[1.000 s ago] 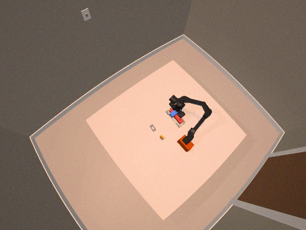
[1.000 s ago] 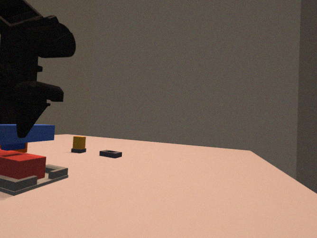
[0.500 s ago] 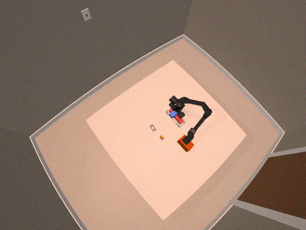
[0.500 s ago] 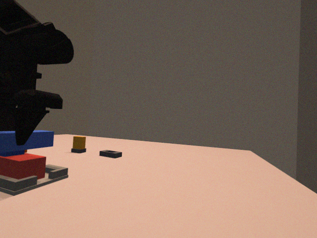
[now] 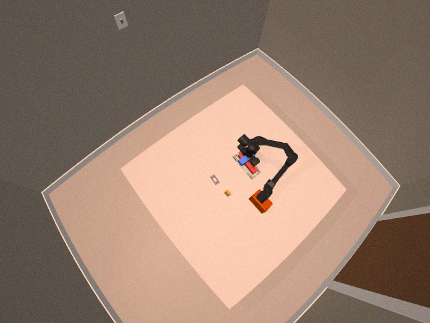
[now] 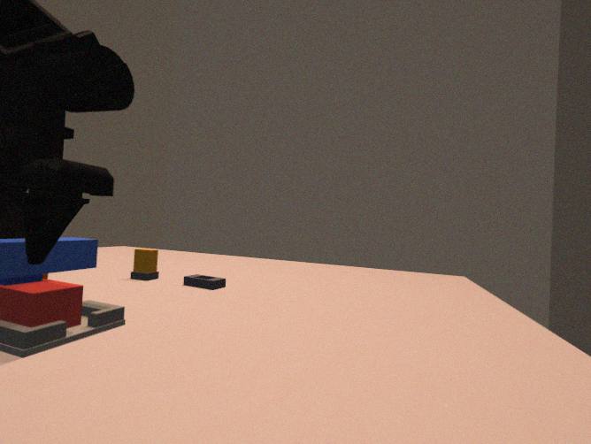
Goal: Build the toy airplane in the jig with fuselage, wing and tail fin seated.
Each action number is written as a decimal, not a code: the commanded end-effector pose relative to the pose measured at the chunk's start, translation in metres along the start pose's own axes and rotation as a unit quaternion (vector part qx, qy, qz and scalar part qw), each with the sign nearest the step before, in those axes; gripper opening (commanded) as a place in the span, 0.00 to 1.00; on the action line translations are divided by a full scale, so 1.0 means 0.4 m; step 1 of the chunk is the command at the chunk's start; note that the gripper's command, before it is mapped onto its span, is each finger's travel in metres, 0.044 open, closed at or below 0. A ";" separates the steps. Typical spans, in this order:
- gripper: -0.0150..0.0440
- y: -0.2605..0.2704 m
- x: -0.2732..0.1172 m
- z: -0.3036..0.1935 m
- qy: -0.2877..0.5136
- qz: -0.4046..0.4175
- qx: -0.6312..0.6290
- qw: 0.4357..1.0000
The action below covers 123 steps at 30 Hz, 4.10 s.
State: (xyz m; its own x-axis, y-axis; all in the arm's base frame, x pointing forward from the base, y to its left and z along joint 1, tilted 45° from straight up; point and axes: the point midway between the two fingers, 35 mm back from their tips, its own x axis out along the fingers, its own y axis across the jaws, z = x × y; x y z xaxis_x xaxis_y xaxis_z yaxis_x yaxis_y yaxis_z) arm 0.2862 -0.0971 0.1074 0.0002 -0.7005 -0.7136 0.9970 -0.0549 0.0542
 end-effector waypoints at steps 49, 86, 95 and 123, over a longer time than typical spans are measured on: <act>1.00 0.006 -0.199 0.002 -0.003 0.001 -0.745 0.668; 1.00 -0.226 -0.213 -0.609 0.010 0.015 -0.752 0.659; 1.00 -0.291 -0.193 -0.663 0.003 0.005 -0.745 0.667; 1.00 -0.288 0.016 -0.665 0.002 0.005 -0.745 0.667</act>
State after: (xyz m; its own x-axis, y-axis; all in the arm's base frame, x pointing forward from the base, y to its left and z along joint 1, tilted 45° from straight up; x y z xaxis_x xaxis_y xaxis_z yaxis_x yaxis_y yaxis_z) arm 0.1933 0.1006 -0.0836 0.0087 -0.6832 -0.7302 -0.0217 0.7299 -0.6832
